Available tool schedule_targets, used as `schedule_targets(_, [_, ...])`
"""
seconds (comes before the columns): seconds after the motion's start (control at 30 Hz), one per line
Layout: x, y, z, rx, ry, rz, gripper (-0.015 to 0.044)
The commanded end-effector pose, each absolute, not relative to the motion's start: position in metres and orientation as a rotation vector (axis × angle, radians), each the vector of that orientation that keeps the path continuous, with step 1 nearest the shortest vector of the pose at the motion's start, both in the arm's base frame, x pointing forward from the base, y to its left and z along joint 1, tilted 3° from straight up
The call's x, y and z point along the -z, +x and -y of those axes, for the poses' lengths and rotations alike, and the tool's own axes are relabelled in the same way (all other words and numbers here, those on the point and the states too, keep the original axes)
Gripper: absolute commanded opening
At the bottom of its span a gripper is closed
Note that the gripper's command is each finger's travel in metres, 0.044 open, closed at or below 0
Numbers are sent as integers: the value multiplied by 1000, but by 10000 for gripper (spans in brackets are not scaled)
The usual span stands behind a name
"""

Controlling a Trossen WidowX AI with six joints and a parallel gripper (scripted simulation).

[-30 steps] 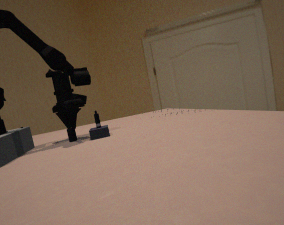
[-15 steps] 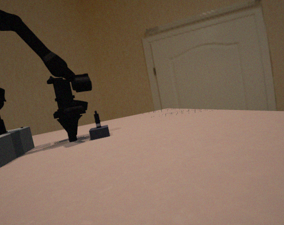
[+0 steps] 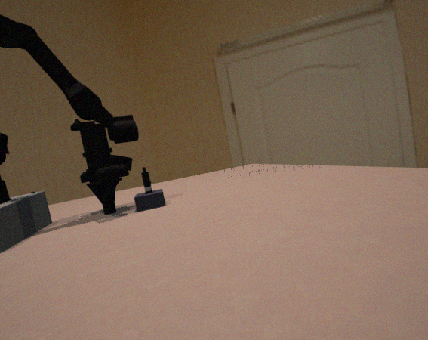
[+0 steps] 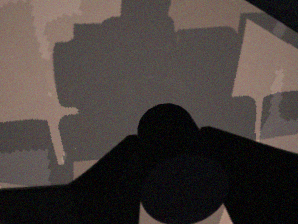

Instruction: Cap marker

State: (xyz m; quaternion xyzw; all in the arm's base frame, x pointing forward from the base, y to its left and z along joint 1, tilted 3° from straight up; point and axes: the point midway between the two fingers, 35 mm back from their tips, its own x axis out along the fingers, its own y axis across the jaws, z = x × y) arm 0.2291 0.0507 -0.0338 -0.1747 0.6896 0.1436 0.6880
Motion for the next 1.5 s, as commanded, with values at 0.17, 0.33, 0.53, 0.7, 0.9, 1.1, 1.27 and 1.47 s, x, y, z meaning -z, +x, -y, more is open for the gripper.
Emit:
schedule_targets(0.17, [28,230,-51,-326,-394,-1543,0])
schedule_targets(0.33, [15,231,-52,-326,-394,-1542,0])
schedule_targets(0.53, [-1,231,-53,-326,-394,-1542,0])
schedule_targets(0.7, [-14,230,-53,-326,-394,-1542,0])
schedule_targets(0.9, [-27,229,-53,-326,-394,-1542,0])
schedule_targets(1.1, [-32,239,-52,-326,-394,-1541,0])
schedule_targets(1.27, [-39,250,-49,-326,-394,-1540,0])
schedule_targets(1.47, [-46,263,-46,-325,-394,-1539,0])
